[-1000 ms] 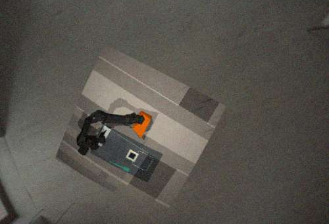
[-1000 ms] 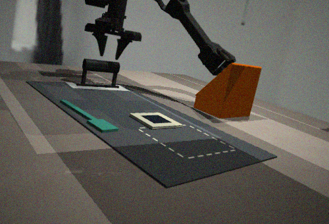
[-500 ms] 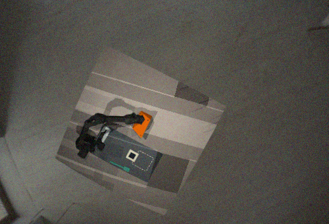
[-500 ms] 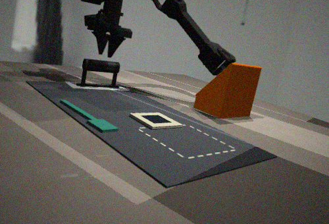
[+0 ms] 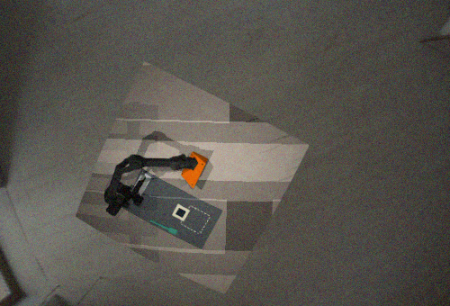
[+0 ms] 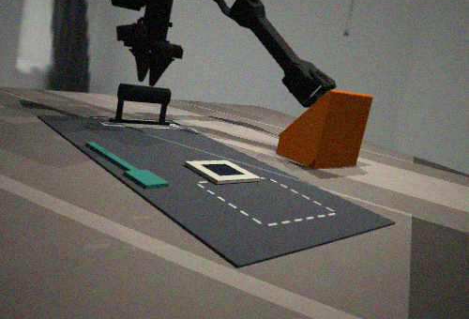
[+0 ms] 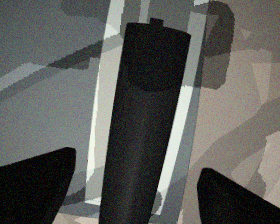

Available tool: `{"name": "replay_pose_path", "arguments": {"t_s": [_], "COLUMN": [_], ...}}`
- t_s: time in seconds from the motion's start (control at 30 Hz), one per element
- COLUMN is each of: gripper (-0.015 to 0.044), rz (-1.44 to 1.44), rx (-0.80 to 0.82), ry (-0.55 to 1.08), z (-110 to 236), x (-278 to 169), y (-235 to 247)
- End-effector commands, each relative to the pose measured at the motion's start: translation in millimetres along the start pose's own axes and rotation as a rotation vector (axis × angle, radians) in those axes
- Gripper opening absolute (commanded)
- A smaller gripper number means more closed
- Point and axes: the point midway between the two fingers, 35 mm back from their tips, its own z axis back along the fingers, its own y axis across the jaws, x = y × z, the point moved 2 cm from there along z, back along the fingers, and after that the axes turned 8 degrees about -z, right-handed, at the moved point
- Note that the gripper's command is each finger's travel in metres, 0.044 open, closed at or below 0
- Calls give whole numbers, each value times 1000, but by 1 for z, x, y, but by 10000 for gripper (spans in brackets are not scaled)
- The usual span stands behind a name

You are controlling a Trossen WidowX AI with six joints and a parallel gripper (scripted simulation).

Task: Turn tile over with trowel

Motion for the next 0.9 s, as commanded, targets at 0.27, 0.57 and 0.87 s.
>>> {"name": "replay_pose_path", "arguments": {"t_s": [0.27, 0.57, 0.87], "gripper": [270, 270, 132], "rz": [-7, -18, -18], "rx": [-2, -4, -4], "ry": [3, 2, 2], "z": [-19, -32, -32], "x": [-1, -1, -1], "y": [1, 1, 1]}}
